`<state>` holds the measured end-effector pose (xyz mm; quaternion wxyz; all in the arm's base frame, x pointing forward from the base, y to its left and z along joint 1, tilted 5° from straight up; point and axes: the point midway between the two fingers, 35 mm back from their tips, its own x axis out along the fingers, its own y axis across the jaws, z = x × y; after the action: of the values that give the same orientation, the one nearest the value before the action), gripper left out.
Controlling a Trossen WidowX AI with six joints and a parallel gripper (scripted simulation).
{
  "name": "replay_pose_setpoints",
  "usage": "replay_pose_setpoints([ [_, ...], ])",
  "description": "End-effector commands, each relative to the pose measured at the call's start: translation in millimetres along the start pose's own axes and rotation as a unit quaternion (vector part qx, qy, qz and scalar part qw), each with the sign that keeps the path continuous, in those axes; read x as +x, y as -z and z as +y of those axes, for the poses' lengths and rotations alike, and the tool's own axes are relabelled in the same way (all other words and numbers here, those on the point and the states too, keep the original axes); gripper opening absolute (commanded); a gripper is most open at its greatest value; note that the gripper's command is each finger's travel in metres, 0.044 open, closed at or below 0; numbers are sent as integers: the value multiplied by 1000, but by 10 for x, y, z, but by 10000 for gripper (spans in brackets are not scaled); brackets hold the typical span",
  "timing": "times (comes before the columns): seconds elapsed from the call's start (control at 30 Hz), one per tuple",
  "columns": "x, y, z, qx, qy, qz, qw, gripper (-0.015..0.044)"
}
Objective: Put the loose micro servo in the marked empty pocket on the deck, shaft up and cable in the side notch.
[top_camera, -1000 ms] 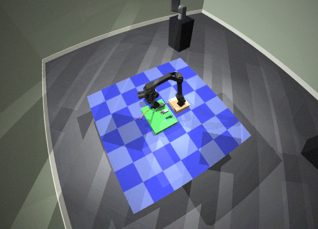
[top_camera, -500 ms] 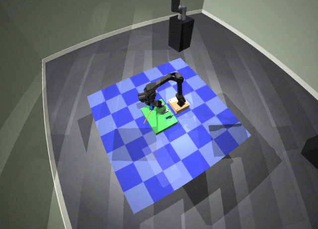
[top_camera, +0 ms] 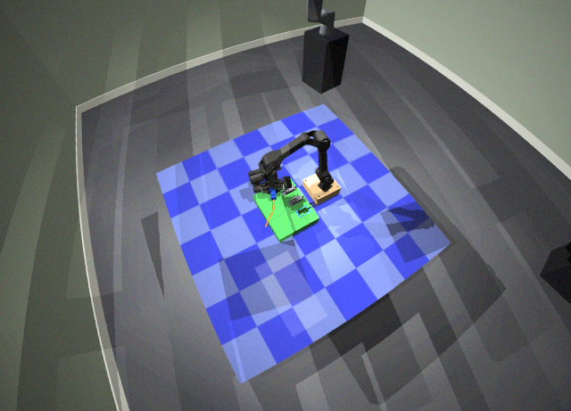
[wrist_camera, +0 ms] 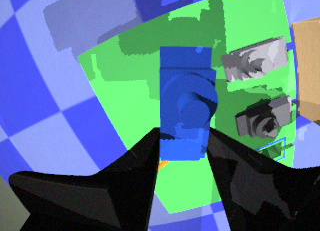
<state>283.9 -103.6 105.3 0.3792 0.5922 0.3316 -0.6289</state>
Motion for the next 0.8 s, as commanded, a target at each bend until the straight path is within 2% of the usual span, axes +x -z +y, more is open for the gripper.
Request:
replay_pose_setpoints([
  [0.0,-1,46,-6,-63,-1,3,998,0],
  [0.37,-2,150,-30,-251,-1,3,968,0],
  [0.77,-3,263,-61,-446,-2,3,895,0],
])
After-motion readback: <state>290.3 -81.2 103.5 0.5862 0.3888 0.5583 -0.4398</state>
